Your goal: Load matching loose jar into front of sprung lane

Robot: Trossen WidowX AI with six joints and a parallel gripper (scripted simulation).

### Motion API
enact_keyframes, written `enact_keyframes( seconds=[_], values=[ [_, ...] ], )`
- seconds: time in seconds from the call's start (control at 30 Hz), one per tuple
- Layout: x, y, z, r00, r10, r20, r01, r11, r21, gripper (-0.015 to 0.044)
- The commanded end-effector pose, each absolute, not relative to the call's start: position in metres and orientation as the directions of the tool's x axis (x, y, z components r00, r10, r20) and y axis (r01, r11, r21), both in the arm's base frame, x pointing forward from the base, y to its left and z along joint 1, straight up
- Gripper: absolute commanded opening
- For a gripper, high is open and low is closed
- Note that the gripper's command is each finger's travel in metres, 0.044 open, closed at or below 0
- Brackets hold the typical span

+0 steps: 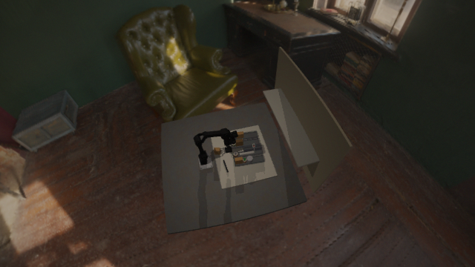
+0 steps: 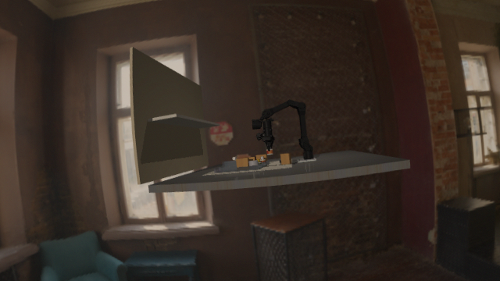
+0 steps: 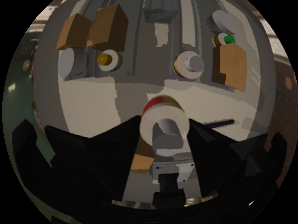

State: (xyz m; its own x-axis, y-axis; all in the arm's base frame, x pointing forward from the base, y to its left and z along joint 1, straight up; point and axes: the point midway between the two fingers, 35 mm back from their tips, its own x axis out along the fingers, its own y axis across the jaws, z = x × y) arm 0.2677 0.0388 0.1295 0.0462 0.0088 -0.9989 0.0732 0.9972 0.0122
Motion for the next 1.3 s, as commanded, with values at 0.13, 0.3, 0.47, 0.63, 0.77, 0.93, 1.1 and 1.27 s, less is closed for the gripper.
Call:
enact_keyframes(
  seconds=[0.13,0.3,0.47,0.63,0.77,0.93,1.1,1.27],
  values=[
    [0.279,0.001,0.109,0.03,0.0,-1.0,0.083,0.997,0.003,0.0],
    [0.28,-0.002,0.107,0.03,0.0,-1.0,0.084,0.996,0.002,0.0],
    [0.282,-0.002,0.095,0.03,0.0,-1.0,0.084,0.996,0.002,0.0],
    [0.282,-0.002,0.084,0.03,0.0,-1.0,0.084,0.996,0.002,0.0],
    [0.282,-0.002,0.084,0.03,0.0,-1.0,0.084,0.996,0.002,0.0],
    [0.284,-0.002,0.085,0.03,0.0,-1.0,0.084,0.996,0.002,0.0],
    [0.286,-0.002,0.085,0.03,0.0,-1.0,0.084,0.996,0.002,0.0],
    [0.288,-0.002,0.085,0.031,0.0,-1.0,0.084,0.996,0.002,0.0]
  ],
)
